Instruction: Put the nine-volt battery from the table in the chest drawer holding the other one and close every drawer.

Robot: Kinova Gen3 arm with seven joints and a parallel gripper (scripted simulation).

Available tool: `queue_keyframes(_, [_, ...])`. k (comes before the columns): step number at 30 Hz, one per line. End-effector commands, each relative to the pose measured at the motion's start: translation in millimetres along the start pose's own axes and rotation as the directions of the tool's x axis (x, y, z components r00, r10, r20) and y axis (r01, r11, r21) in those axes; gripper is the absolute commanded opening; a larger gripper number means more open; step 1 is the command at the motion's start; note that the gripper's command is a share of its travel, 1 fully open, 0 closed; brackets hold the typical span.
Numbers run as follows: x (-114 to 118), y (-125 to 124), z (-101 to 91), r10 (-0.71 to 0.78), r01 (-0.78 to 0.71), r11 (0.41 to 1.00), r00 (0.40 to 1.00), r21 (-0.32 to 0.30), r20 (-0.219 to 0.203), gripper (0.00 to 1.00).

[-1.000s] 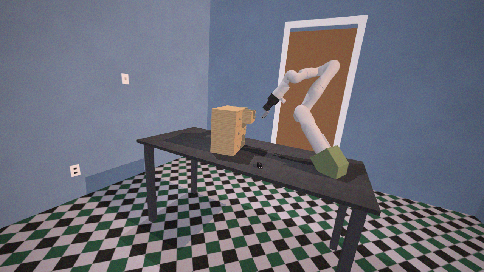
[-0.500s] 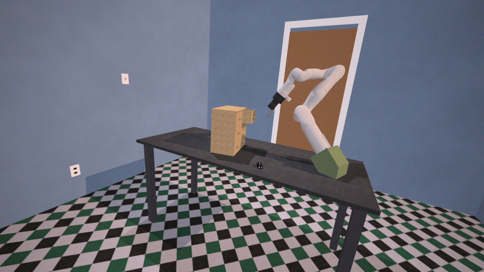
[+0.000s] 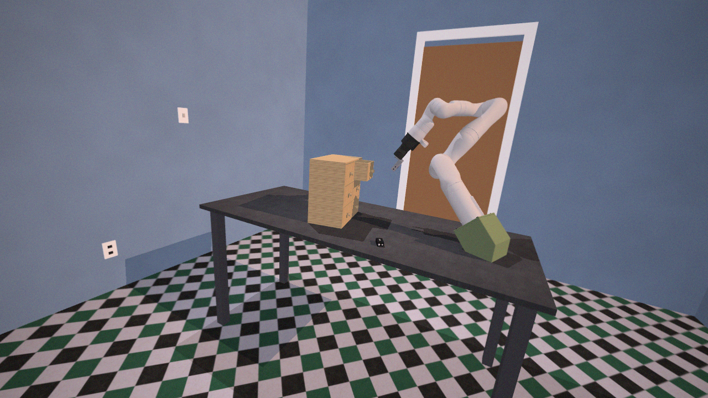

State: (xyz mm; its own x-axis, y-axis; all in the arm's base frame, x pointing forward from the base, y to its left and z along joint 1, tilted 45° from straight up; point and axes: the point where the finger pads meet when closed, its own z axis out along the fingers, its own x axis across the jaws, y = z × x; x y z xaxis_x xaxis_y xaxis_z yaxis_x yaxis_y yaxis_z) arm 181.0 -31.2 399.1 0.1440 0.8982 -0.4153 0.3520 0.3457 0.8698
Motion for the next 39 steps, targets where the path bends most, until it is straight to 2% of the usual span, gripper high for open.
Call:
queue_keyframes(1, [0, 1, -2.5, 0.001, -0.001, 1.0, 1.0, 0.008, -0.001, 0.67])
queue_keyframes(7, [0, 1, -20.5, 0.001, -0.001, 0.995, 1.0, 0.099, -0.001, 0.67])
queue_keyframes(14, [0, 1, -59.5, 0.001, 0.0, 0.957, 1.0, 0.29, -0.001, 0.67])
queue_keyframes(16, [0, 1, -59.5, 0.001, 0.0, 0.957, 1.0, 0.29, -0.001, 0.67])
queue_keyframes(21, [0, 0, -89.5, 0.0, 0.0, 0.903, 1.0, 0.429, -0.001, 0.67])
queue_keyframes(25, [0, 0, -108.0, 0.0, 0.0, 0.86, 1.0, 0.511, -0.001, 0.67])
queue_keyframes(30, [0, 0, -119.6, 0.0, 0.0, 0.828, 1.0, 0.56, -0.001, 0.67])
queue_keyframes(39, [0, 0, -121.0, 0.0, 0.0, 0.824, 1.0, 0.566, -0.001, 0.67])
